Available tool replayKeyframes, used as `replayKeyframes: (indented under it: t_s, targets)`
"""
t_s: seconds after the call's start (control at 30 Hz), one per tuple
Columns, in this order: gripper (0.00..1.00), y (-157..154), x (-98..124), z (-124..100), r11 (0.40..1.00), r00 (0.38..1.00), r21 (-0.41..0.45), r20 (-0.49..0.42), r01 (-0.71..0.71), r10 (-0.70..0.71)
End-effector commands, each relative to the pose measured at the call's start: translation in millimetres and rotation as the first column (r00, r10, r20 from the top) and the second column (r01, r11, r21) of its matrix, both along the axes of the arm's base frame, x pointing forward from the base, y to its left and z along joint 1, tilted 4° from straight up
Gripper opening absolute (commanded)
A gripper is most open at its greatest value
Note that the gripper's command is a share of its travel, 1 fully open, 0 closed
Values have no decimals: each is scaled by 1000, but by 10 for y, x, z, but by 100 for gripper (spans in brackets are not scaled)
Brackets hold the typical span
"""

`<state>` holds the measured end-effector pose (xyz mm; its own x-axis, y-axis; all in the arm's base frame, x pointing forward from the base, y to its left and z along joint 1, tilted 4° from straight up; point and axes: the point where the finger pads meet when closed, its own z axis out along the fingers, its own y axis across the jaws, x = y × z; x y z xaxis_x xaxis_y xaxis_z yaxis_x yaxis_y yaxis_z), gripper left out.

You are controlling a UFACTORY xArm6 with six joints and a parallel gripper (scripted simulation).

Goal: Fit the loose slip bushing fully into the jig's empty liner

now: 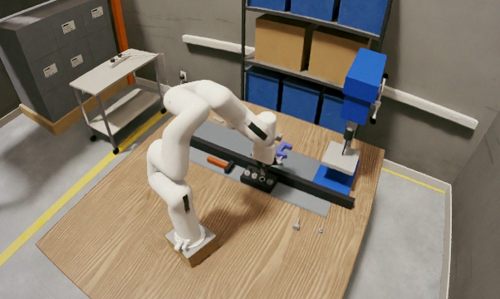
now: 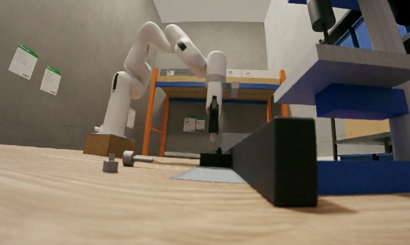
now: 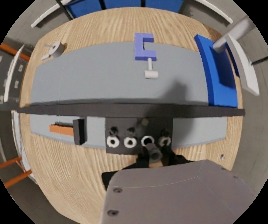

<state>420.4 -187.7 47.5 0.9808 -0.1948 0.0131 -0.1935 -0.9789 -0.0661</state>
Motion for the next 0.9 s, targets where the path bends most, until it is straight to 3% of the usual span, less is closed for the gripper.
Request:
replayKeyframes:
  t_s: [0.0,0.87]
  targets:
    - [26,-4,18,-52,1000,1000,-2,4,0,0]
    - [26,9,24,-263,1000,1000,-2,4,0,0]
